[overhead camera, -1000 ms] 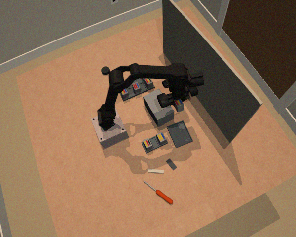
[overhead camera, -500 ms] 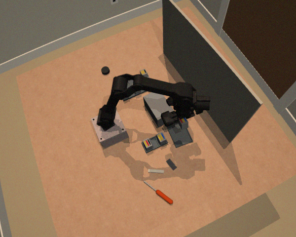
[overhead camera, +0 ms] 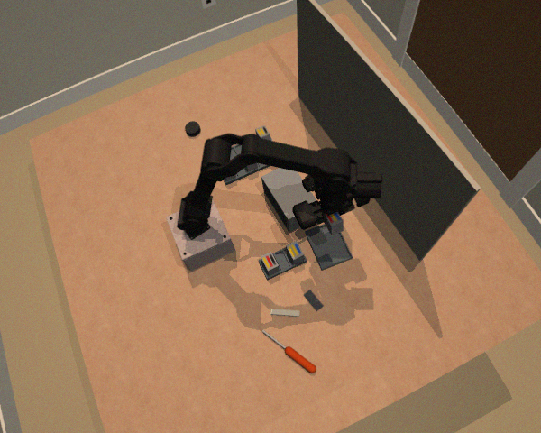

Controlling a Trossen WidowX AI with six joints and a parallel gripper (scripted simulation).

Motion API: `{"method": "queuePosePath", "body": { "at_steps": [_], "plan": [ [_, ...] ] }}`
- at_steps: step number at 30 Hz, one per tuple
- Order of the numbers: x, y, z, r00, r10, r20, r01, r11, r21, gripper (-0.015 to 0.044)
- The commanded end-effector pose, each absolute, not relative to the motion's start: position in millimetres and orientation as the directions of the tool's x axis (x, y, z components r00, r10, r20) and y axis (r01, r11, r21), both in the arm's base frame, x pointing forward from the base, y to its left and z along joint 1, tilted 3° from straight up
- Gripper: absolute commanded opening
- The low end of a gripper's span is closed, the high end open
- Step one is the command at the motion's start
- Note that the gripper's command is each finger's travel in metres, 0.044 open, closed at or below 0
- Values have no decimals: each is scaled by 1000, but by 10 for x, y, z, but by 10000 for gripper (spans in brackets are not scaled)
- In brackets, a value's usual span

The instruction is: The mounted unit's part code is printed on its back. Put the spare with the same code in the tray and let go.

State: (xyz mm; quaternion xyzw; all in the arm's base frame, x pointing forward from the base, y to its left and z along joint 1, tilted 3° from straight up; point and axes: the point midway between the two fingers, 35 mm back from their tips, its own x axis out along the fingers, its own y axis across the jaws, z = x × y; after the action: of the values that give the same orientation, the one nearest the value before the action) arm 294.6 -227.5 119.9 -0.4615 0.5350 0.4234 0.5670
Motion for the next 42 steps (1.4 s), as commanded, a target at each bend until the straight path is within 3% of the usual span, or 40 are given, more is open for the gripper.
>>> {"method": "queuePosePath", "body": {
  "at_steps": [1, 42],
  "plan": [
    [2952, -2264, 1162, 72, -11, -997, -973, 218, -73, 0],
    [3039, -2310, 680, 73, -11, -997, -973, 218, -74, 0]
  ]
}}
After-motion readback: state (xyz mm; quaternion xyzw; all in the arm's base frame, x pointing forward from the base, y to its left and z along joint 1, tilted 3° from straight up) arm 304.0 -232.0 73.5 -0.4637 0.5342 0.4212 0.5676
